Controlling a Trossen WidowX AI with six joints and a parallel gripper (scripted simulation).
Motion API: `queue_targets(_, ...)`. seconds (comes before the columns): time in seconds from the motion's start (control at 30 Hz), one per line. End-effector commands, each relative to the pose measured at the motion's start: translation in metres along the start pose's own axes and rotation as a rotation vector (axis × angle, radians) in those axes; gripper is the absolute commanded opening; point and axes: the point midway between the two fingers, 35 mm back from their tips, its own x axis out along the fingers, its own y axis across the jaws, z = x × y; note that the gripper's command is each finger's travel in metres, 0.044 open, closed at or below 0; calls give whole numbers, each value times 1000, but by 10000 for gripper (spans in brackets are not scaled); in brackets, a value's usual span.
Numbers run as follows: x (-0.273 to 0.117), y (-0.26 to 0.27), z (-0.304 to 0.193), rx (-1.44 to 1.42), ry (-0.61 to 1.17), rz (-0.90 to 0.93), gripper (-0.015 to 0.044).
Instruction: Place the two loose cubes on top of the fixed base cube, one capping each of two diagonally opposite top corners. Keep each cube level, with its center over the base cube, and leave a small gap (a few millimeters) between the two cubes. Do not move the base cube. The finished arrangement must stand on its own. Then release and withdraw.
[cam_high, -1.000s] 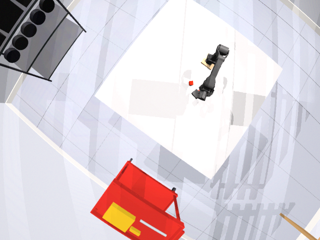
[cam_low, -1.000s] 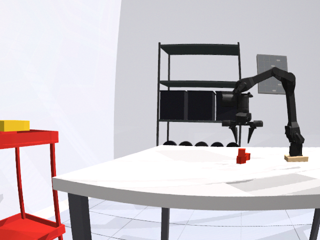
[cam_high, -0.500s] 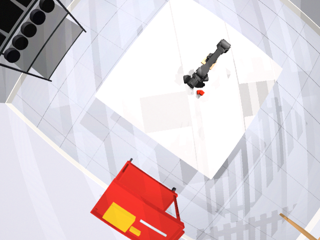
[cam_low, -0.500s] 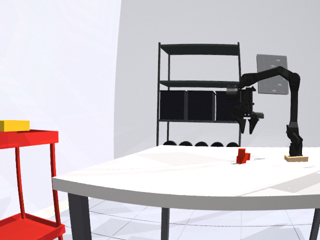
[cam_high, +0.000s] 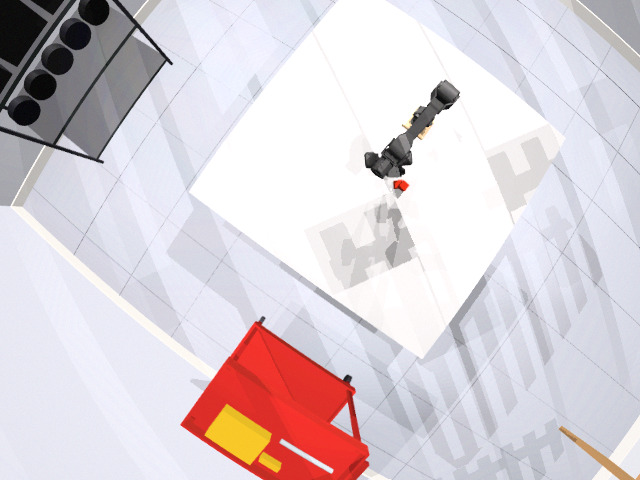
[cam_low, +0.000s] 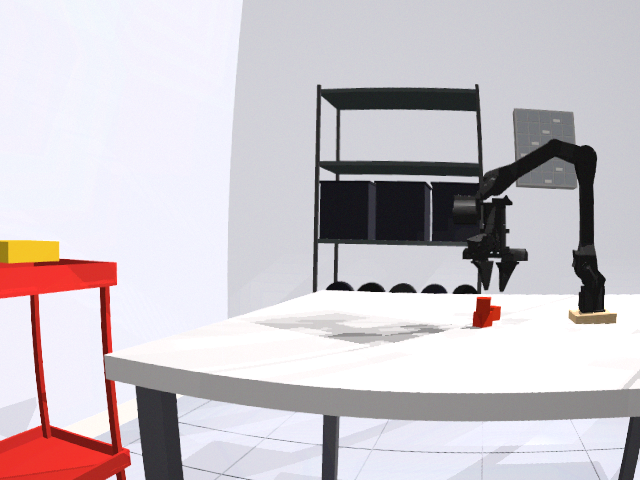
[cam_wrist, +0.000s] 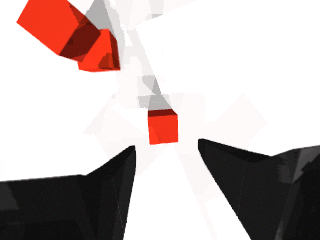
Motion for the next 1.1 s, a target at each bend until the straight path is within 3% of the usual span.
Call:
queue_targets(0.0, 7, 0, 1, 4, -11, -7, 265)
queue_targets(1.0, 54, -1, 1, 4, -11, -7, 265)
queue_targets(1.07, 54, -1, 1, 4, -11, -7, 212)
